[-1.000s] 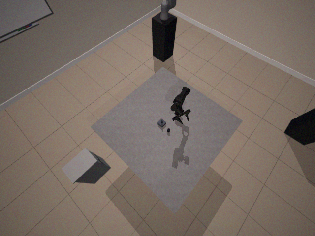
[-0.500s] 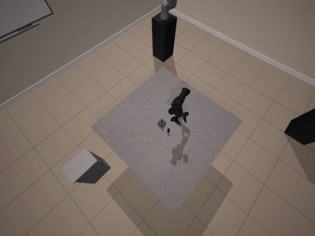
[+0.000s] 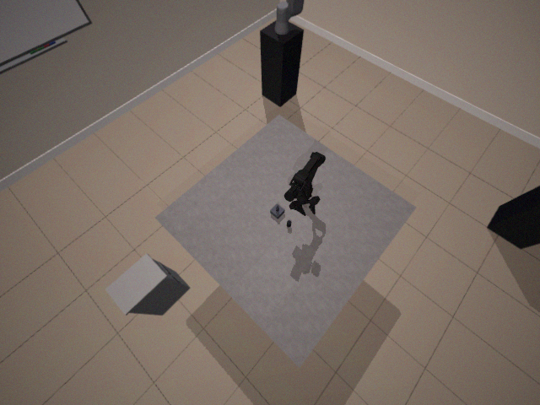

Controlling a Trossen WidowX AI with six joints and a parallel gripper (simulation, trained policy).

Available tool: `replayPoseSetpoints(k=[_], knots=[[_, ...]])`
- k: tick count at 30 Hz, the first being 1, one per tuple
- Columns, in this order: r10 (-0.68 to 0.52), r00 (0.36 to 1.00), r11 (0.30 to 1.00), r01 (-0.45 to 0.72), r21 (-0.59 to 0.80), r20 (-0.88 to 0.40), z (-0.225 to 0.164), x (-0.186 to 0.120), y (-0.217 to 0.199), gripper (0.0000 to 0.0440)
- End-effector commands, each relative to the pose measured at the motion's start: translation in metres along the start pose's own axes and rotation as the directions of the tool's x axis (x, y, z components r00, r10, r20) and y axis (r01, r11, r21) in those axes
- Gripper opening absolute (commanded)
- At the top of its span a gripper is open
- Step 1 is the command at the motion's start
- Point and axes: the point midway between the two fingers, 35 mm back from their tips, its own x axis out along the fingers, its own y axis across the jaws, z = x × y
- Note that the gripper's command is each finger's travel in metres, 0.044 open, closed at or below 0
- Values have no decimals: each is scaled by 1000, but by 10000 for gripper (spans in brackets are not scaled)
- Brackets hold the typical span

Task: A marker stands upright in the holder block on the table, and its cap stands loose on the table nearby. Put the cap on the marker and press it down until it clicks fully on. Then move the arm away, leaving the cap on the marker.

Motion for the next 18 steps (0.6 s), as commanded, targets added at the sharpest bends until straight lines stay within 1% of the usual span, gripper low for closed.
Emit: replayPoseSetpoints(k=[1,18], knots=[[24,999,999,-25,26,21,0,1,8,312],[130,985,978,-147,148,118,1,8,45,311]])
